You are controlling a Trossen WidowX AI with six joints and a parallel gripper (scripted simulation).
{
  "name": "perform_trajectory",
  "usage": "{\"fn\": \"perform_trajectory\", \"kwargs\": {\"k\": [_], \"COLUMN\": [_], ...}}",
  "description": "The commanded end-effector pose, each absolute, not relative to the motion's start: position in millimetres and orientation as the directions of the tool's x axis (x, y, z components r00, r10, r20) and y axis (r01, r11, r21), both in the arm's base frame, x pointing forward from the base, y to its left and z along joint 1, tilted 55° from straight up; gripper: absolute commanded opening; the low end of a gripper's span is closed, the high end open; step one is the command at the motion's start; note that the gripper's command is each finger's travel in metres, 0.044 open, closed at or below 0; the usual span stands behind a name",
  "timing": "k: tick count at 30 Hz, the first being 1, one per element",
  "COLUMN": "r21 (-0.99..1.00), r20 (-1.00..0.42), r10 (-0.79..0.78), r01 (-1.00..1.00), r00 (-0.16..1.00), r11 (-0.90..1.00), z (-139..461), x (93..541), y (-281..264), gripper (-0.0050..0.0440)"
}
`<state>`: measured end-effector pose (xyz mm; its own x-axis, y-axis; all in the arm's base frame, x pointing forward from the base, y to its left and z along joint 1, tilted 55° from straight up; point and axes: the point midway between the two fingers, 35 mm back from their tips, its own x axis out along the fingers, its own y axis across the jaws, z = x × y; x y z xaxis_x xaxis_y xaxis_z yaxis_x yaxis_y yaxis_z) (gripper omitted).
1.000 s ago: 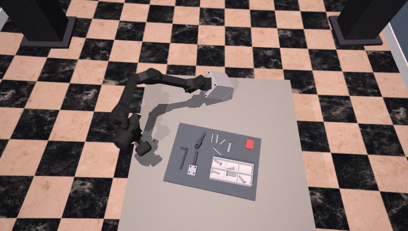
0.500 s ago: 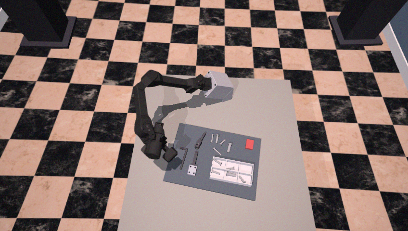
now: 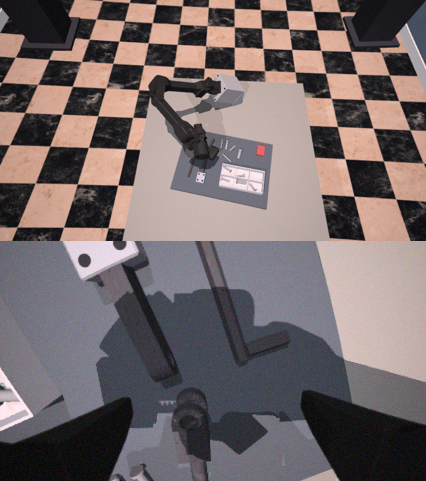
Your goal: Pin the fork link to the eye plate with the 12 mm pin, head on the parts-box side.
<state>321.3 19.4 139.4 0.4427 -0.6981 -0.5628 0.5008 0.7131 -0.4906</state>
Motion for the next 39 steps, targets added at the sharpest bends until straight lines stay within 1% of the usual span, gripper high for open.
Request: {"fn": "perform_trajectory", "kwargs": {"k": [1, 6, 39], "r21": [-0.501, -0.515, -0.512], "r20": [-0.57, -0.571, -0.572], "r10": [-0.687, -0.688, -0.686], "r01": [0.471, 0.456, 0.457], "r00": [0.451, 0.448, 0.45], "r11": [0.726, 0.725, 0.727], "z": [107, 90, 89], "x": [308, 298, 296], "y": [25, 25, 25], "gripper": [0.044, 0.044, 0.044]}}
